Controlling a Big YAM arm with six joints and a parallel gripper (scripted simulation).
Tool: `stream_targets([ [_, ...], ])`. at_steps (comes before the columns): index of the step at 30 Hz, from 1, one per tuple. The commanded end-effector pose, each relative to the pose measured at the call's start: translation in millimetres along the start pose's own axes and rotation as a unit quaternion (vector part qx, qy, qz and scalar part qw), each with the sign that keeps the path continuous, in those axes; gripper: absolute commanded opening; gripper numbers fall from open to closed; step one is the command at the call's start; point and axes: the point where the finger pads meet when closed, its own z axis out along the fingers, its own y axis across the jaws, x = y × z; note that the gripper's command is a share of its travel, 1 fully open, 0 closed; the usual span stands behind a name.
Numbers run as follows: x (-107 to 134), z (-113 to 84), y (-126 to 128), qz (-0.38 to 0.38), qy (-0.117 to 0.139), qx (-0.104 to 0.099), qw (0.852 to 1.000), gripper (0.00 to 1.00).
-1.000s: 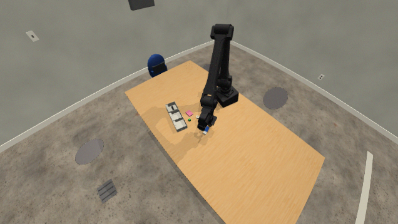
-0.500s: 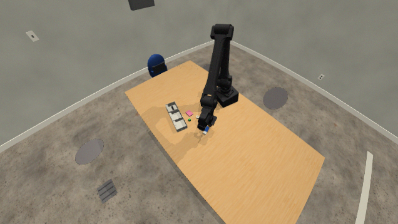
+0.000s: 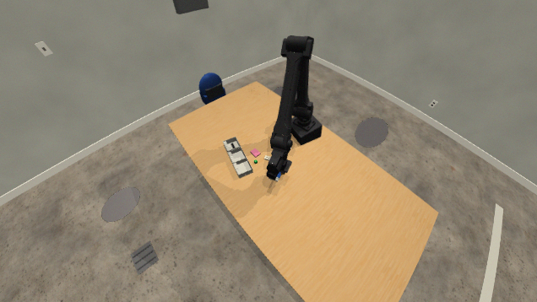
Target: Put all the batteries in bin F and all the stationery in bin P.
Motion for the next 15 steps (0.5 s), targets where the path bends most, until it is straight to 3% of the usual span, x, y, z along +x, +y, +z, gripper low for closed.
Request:
stream_targets([
  [1,-4.7,15.2,-3.1,-0.002,-0.005,0.0,1.0,0.37],
  [4,-4.6,27.3,-3.1,-0.002,-0.005,0.0,1.0,0.37],
  [12,-11.7,26.8,-0.5,-0.005,-0.016,-0.001,1.0,0.37],
  [15,-4.4,37.1,-3.1,-0.002,-0.004,0.0,1.0,0.37],
])
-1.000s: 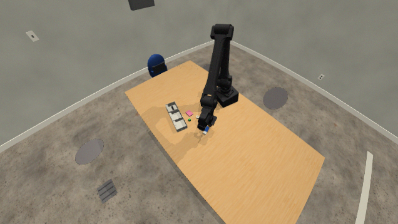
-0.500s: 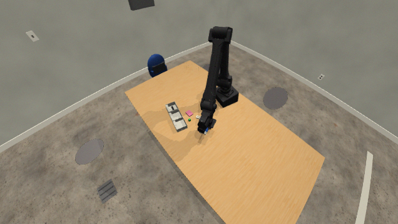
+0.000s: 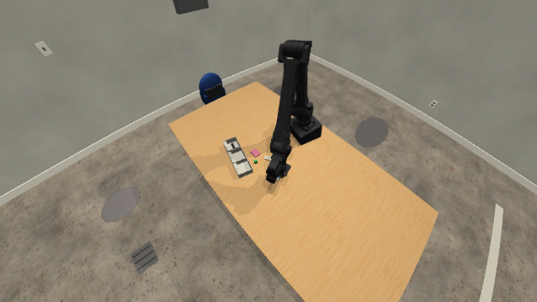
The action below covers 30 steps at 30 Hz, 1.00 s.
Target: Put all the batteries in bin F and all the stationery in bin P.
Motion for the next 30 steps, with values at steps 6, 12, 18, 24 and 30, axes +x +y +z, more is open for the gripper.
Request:
stream_targets([
  [6,2.3,10.4,0.5,-0.007,-0.002,-0.001,1.0,0.37],
  [12,-13.8,2.6,-0.9,-0.004,-0.016,-0.001,1.0,0.37],
  [18,-10.6,1.3,-0.6,0.0,-0.013,-0.001,1.0,0.18],
  [24,-10.8,1.1,-0.7,0.0,-0.013,-0.001,1.0,0.18],
  [30,-10.9,1.0,-0.8,0.0,-0.013,-0.001,1.0,0.18],
])
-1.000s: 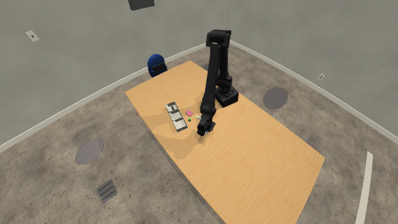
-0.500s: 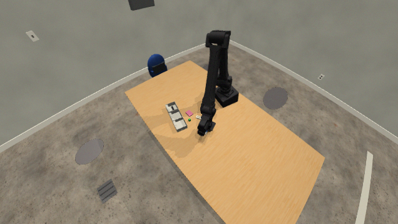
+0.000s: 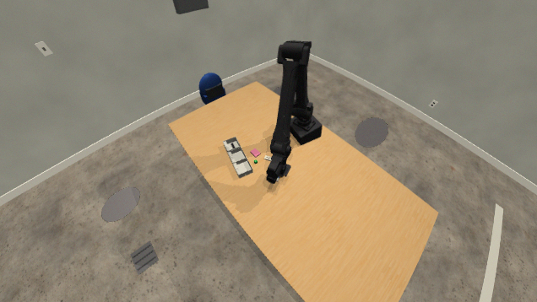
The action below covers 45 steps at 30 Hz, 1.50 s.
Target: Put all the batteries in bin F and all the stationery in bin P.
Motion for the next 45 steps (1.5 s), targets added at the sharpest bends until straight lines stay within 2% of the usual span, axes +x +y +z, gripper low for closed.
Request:
stream_targets([
  [1,-15.3,-7.0,-0.4,0.001,-0.016,-0.001,1.0,0.18],
  [9,-15.6,-7.3,-0.5,0.001,-0.016,-0.001,1.0,0.18],
  [10,-21.9,-7.9,-2.8,-0.002,-0.016,-0.001,1.0,0.18],
  [19,-15.7,-7.4,-0.6,0.001,-0.016,-0.001,1.0,0.18],
  [20,-26.9,-20.3,-2.4,0.0,-0.028,-0.001,1.0,0.18],
  [22,-27.3,-28.0,1.8,-0.001,-0.029,-0.002,1.0,0.18],
  [32,-28.1,-64.1,2.5,0.002,-0.032,-0.002,0.999,0.18],
  [35,-27.0,-64.7,-0.2,0.006,-0.028,-0.001,1.0,0.18],
  [39,-28.1,-82.4,2.4,0.003,-0.033,-0.003,0.999,0.18],
  [41,-27.9,-82.4,-0.1,0.006,-0.032,-0.002,0.999,0.18],
  [42,-16.9,-70.8,-0.7,0.001,-0.019,-0.001,1.0,0.18],
  [45,-16.7,-70.7,-0.8,0.001,-0.019,-0.001,1.0,0.18],
])
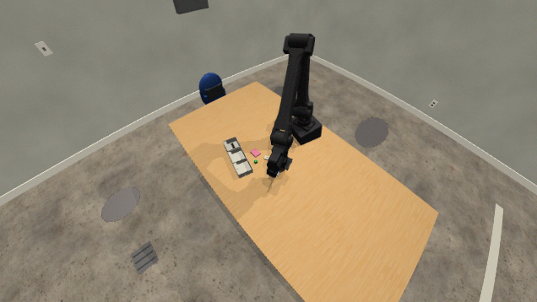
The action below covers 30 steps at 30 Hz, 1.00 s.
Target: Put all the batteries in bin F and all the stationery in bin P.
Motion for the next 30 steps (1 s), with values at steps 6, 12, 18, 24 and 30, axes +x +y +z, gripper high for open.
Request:
stream_targets([
  [6,-14.9,-9.3,-0.8,0.005,-0.015,0.0,1.0,0.18],
  [12,-26.5,-25.3,0.7,0.009,-0.024,0.0,1.0,0.18],
  [18,-25.1,-24.4,-43.5,0.006,-0.023,0.002,1.0,0.18],
  [24,-24.0,-25.0,-69.1,0.006,-0.024,0.004,1.0,0.18],
  [30,-19.8,-18.6,-106.1,0.004,-0.014,0.005,1.0,0.18],
])
